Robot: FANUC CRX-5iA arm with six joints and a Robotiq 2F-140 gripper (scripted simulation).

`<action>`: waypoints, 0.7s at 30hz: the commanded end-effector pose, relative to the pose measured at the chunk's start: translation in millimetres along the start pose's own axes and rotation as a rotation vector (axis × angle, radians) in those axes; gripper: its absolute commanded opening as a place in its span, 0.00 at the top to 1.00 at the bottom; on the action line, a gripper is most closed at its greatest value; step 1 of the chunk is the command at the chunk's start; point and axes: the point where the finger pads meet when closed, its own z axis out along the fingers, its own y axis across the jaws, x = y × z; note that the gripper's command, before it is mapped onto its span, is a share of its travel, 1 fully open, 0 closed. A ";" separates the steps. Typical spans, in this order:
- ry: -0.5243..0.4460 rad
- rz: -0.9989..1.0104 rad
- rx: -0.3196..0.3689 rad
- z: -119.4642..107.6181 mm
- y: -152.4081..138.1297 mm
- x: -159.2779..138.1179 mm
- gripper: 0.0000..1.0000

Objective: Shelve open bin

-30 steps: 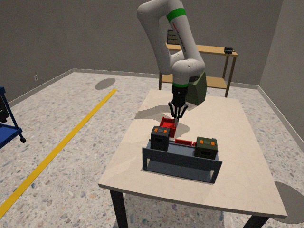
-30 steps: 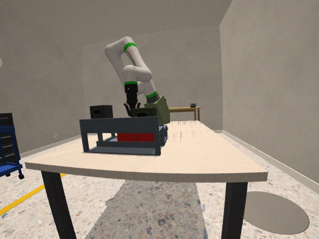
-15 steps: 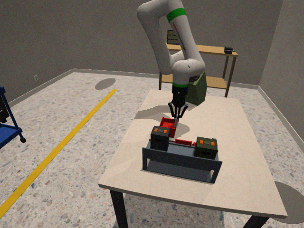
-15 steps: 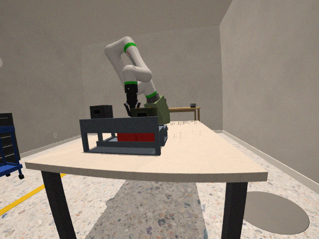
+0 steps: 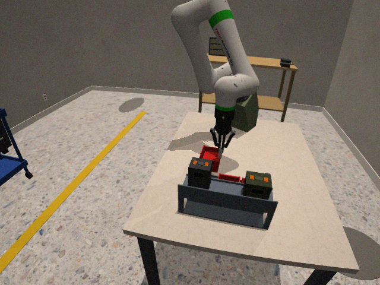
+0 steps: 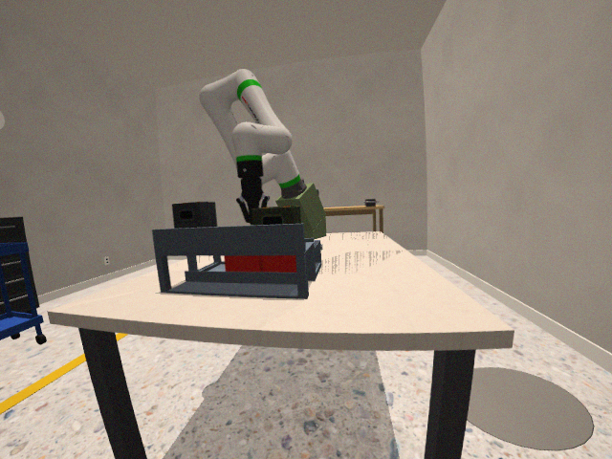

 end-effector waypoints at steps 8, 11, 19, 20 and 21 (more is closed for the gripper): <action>-0.086 0.000 0.000 -3.7 0.2 4.0 1.00; -0.101 0.000 0.000 -4.3 0.3 4.6 1.00; -0.112 -0.001 0.000 -4.7 0.2 5.0 1.00; -0.112 -0.001 0.000 -4.8 0.2 5.1 1.00; -0.112 -0.001 0.000 -4.8 0.1 5.1 1.00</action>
